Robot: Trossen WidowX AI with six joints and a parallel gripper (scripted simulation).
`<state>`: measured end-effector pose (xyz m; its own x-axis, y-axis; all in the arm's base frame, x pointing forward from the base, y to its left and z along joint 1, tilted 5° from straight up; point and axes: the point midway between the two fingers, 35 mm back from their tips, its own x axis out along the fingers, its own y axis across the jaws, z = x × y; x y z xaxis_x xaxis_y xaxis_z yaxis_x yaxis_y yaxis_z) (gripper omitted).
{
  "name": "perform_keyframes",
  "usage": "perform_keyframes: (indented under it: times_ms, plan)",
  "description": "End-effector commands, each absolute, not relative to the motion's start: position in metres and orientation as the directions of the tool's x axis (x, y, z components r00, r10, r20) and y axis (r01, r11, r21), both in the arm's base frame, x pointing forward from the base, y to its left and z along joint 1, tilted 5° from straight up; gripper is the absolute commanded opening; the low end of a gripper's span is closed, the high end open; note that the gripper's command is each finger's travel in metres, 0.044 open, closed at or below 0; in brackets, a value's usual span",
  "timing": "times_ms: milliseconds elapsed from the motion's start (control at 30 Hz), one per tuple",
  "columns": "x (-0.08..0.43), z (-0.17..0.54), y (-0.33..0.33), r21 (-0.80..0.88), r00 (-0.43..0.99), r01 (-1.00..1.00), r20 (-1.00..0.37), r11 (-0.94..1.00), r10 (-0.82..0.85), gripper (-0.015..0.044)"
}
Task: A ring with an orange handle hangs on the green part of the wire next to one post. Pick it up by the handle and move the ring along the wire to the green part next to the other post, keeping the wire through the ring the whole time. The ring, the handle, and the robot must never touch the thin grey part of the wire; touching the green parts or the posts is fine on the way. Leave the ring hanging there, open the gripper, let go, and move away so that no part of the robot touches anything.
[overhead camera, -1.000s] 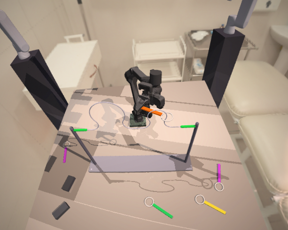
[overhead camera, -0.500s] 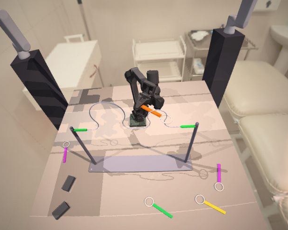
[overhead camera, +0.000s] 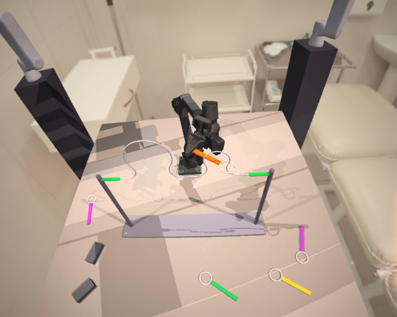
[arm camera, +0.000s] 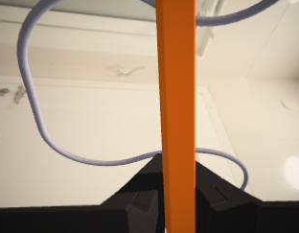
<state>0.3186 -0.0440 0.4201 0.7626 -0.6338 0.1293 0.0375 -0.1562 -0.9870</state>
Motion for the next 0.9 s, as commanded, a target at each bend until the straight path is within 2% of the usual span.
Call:
perform_keyframes:
  times_ms: [0,433,867]
  plan:
    - [0.316,0.411,-0.045,-0.994,0.757,0.053,0.105,-0.099,-0.644,-0.015]
    - [0.316,0.368,-0.04,-0.98,0.747,0.108,-0.032,0.169,-0.664,-0.015]
    - [0.324,0.322,-0.026,-0.871,0.783,0.178,-0.157,0.459,-0.602,-0.015]
